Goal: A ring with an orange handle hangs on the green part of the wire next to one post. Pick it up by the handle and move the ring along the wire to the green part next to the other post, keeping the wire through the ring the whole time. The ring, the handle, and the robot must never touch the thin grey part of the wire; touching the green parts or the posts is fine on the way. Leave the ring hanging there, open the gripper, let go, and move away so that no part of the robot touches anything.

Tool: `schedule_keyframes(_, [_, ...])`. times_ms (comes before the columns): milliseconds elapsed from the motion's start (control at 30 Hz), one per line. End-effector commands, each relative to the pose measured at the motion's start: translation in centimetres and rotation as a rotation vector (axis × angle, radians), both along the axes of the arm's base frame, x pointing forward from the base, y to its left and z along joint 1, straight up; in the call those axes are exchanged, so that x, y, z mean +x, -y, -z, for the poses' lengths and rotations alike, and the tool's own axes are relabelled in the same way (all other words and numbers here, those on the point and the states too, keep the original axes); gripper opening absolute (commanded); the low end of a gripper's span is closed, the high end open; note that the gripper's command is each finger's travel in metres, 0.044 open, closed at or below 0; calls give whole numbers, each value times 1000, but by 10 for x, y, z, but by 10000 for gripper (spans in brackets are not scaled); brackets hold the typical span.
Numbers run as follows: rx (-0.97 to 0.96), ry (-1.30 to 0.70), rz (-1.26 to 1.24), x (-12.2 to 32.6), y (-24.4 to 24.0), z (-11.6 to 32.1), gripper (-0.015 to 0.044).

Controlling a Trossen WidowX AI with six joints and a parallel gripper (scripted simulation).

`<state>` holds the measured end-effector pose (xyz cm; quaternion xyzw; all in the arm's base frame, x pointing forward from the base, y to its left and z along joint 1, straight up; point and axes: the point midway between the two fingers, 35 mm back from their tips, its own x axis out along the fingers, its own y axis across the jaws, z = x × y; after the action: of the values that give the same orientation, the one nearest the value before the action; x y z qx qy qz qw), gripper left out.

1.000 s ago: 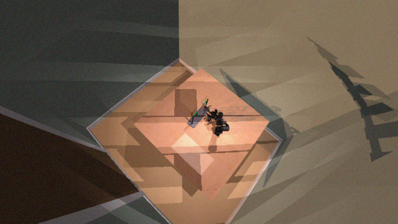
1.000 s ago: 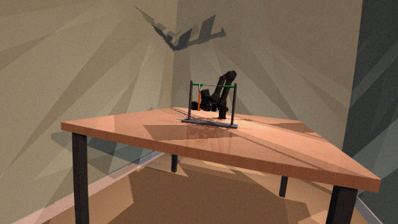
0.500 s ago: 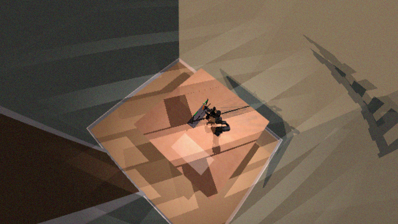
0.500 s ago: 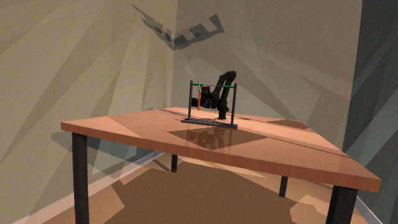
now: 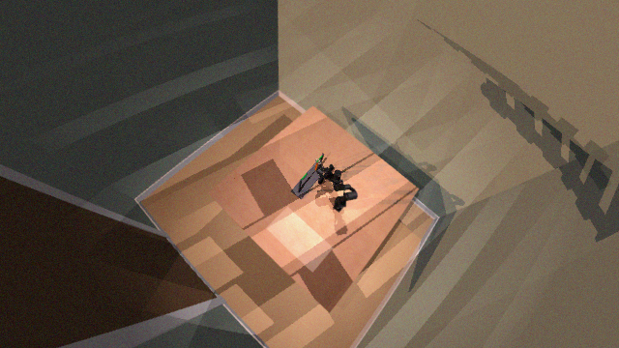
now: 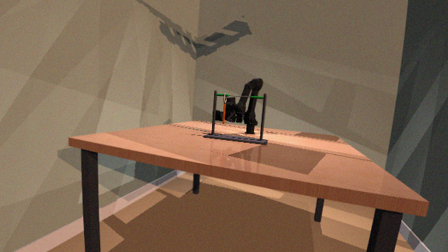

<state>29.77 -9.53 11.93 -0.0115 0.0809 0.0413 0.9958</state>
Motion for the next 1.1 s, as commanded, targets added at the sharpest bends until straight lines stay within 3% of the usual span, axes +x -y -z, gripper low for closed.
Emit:
schedule_keyframes(0, [2, 2, 3, 7, 1, 0, 160])
schedule_keyframes(1067, [4, 9, 3, 51, -7, 9, 160])
